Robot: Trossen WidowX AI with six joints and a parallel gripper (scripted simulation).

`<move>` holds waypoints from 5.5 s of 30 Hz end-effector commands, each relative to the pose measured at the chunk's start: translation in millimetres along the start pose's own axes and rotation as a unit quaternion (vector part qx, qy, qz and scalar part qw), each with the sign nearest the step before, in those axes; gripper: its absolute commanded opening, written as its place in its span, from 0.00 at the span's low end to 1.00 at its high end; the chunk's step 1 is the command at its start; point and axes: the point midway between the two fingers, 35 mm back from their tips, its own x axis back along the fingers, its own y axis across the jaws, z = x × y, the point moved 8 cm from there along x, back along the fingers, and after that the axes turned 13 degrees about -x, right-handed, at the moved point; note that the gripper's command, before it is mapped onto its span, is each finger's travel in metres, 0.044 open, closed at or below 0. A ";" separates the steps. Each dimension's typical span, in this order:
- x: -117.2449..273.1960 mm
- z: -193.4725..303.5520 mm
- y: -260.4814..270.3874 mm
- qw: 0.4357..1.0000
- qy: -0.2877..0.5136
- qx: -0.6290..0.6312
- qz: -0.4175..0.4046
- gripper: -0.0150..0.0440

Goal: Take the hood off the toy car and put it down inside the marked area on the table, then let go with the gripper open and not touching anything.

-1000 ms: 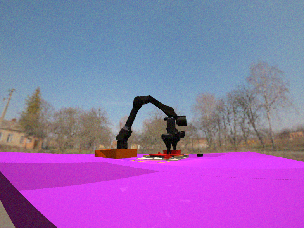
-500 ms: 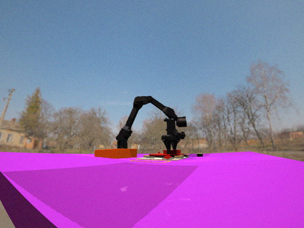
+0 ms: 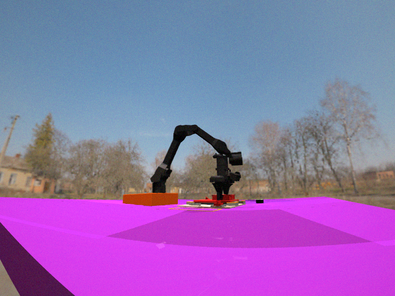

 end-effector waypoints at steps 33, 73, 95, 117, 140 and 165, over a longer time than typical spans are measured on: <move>18.1 -0.3 0.3 1.000 0.000 0.000 0.000 0.25; 68.3 -26.4 -70.3 1.000 -0.004 -0.004 0.002 0.25; 73.9 -33.8 -190.9 1.000 -0.003 -0.001 0.007 0.25; 66.8 -27.7 -231.2 1.000 -0.001 0.000 0.009 0.25; 45.8 -29.1 -231.8 1.000 -0.001 -0.001 0.009 0.25; 23.1 -28.9 -232.2 1.000 -0.001 -0.001 0.009 0.25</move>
